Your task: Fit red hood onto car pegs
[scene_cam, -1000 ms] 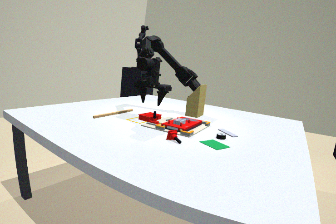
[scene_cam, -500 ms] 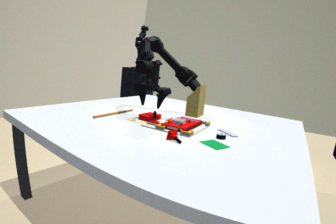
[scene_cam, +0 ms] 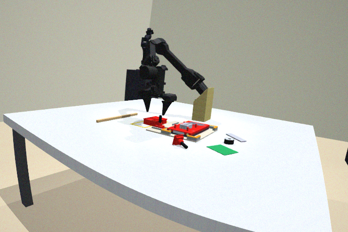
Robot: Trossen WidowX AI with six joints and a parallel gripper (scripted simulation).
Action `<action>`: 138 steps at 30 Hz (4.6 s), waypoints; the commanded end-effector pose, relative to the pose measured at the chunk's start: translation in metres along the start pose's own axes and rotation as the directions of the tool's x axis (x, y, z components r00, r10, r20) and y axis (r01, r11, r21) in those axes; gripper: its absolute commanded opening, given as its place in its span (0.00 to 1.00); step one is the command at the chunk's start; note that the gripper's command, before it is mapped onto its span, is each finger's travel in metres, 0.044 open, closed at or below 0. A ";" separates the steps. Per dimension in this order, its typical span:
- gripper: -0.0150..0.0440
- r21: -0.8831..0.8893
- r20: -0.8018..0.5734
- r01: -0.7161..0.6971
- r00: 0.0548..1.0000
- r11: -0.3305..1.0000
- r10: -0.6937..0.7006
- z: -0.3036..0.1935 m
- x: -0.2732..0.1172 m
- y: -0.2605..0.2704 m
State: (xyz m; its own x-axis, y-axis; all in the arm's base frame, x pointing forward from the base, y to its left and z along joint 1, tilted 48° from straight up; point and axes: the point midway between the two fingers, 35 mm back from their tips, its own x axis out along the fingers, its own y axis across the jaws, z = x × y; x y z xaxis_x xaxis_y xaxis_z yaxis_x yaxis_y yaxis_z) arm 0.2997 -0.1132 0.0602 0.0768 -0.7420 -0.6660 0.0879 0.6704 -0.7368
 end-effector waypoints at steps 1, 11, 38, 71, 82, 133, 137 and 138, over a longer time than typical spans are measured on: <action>1.00 -0.009 -0.009 -0.001 1.000 1.000 0.001 -0.004 0.005 0.001; 1.00 -0.009 -0.009 0.001 1.000 1.000 -0.001 -0.005 0.014 0.000; 1.00 -0.009 -0.009 0.002 1.000 1.000 -0.002 -0.006 0.026 0.000; 0.83 -0.003 -0.003 0.008 1.000 1.000 -0.008 -0.004 0.037 -0.001; 0.58 -0.003 -0.003 0.007 1.000 1.000 -0.007 -0.004 0.034 -0.001; 0.25 -0.076 -0.016 -0.029 0.999 0.997 0.028 0.017 -0.063 0.089; 0.25 -0.077 -0.013 -0.026 1.000 0.997 0.025 0.022 -0.064 0.106; 0.25 -0.077 -0.013 -0.025 1.000 0.997 0.024 0.023 -0.064 0.111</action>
State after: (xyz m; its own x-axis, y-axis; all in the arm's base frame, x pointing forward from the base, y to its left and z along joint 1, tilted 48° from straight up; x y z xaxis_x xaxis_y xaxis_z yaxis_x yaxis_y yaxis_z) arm 0.3222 -0.0006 0.0298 0.0613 -0.7292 -0.6815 0.0034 0.6830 -0.7304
